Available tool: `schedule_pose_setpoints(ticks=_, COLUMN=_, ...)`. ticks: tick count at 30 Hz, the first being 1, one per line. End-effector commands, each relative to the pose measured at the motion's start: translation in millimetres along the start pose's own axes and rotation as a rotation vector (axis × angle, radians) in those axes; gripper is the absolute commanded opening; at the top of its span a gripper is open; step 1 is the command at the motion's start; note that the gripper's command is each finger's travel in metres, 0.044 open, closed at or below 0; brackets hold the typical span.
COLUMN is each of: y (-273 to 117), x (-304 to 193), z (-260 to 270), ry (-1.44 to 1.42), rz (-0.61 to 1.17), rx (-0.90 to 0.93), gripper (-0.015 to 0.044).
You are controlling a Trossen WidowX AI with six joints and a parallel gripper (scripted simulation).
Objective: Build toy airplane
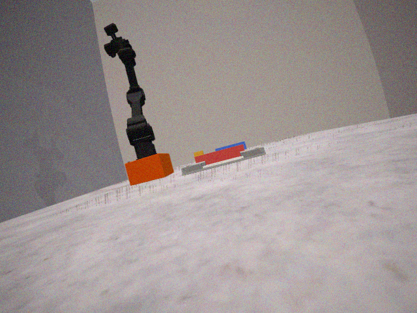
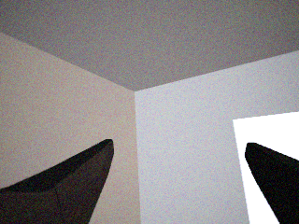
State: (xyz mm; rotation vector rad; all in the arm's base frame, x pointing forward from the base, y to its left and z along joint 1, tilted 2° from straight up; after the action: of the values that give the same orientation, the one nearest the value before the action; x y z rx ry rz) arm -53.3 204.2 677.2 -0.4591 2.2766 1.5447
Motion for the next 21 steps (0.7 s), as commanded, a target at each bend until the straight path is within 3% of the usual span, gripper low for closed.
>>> schedule_pose_setpoints(ticks=1, y=0.0, x=0.0, z=0.0, ry=0.0, rz=0.0, rx=0.0, gripper=0.0426)
schedule_pose_setpoints(ticks=11, y=-21.8, x=-4.0, z=-108.5, ry=-0.165, rz=0.12, rx=-0.354, gripper=0.044)
schedule_pose_setpoints(ticks=21, y=-93.8, x=-27.3, z=-219.5, ry=-0.294, rz=0.397, rx=-0.749, gripper=0.044)
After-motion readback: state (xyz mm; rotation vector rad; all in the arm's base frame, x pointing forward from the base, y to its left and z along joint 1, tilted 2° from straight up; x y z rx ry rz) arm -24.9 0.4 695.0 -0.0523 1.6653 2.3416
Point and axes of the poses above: the point midway between the two fingers, 35 mm back from their tips, its own y axis out along the fingers, its own z axis across the jaws, x = y × z, the point moved 8 cm from there along -y, back along the fingers, and after that the axes turned 5 degrees about -y, right-handed, at the moved point
